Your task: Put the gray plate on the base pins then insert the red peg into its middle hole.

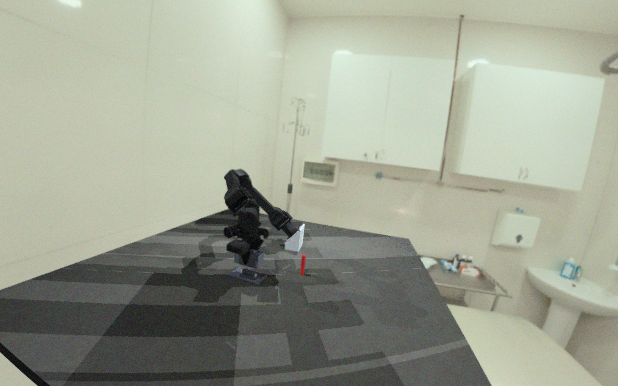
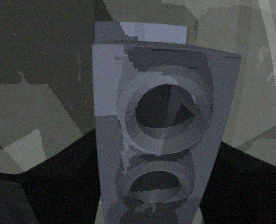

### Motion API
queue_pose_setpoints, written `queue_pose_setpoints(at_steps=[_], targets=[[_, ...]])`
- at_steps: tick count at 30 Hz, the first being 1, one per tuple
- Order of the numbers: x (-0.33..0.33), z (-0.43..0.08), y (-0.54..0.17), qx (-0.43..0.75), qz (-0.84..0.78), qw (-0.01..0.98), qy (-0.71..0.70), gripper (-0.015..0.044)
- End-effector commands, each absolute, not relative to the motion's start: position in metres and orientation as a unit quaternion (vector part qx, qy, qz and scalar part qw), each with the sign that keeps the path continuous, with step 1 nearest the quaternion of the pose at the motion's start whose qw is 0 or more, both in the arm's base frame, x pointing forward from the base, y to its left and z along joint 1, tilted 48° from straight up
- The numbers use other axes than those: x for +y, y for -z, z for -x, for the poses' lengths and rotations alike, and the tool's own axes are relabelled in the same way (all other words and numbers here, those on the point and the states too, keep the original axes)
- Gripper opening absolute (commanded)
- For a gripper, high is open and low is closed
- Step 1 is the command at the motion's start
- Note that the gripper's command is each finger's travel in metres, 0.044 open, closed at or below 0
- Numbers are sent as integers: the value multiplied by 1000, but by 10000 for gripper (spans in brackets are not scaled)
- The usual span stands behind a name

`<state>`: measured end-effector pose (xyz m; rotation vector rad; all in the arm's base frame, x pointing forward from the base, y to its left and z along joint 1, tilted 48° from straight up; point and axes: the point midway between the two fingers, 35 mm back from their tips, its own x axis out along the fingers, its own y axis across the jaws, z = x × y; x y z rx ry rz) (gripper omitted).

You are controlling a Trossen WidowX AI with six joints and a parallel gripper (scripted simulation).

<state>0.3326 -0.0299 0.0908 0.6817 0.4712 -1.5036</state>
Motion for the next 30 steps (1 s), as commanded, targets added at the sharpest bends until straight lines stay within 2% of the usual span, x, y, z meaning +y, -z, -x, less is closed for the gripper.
queue_pose_setpoints(at_steps=[1, 30], targets=[[-30, -333, -91, 208, -298, 656, 662, 0], [-57, -335, -68, 207, -298, 656, 662, 0]])
